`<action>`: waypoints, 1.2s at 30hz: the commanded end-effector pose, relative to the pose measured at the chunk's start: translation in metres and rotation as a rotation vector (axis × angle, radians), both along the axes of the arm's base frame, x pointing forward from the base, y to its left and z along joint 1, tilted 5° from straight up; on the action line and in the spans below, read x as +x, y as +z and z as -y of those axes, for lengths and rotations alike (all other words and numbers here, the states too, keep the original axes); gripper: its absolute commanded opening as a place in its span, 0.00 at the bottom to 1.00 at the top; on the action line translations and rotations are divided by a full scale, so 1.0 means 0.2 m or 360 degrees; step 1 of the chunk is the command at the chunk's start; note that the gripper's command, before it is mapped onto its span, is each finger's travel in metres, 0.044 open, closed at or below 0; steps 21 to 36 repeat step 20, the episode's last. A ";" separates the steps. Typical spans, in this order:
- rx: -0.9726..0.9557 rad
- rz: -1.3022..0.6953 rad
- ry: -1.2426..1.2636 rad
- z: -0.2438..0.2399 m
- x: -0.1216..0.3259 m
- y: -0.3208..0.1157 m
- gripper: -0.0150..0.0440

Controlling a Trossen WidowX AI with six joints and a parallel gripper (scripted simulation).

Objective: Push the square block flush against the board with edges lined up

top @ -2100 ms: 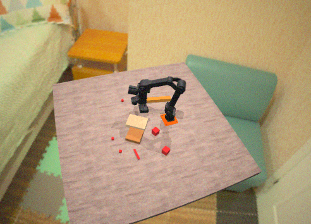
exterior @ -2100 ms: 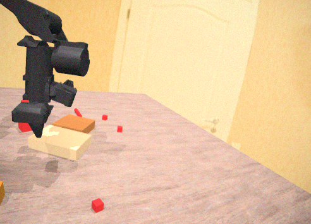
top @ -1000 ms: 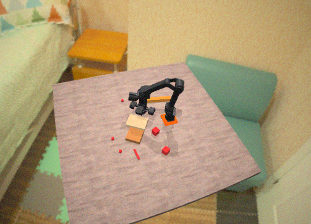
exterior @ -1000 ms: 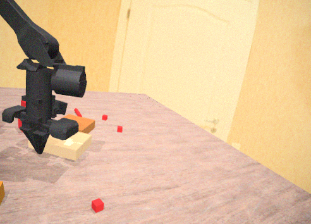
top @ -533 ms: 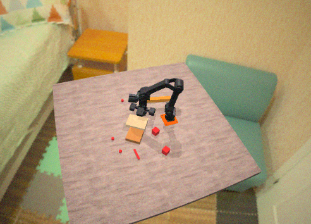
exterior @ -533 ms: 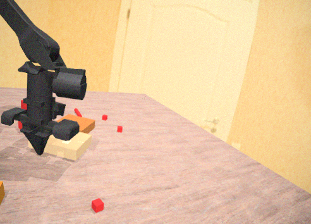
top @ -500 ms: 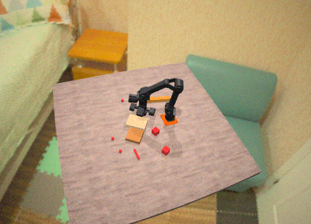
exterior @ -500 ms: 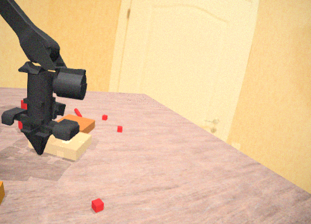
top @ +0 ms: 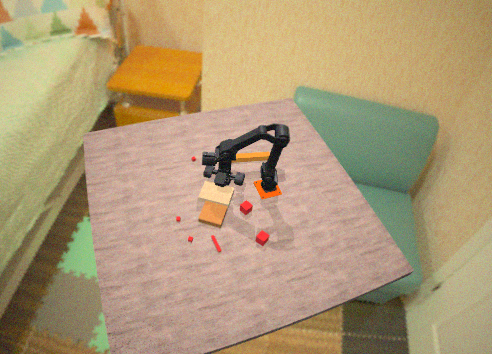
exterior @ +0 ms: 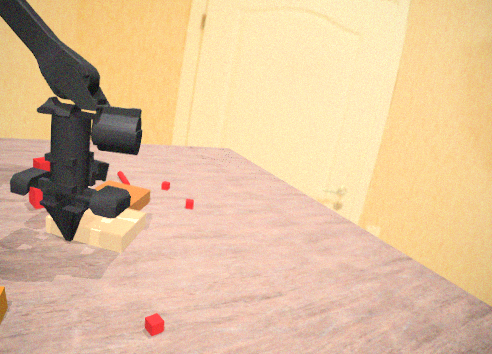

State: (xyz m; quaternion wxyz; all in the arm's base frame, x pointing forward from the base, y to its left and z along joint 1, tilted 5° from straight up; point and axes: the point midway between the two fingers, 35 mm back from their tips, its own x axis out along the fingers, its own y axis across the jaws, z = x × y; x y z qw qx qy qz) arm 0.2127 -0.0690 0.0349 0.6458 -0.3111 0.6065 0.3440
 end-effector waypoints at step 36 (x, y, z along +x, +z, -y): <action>0.0006 0.0015 -0.0001 -0.03 0.05 0.01 0.25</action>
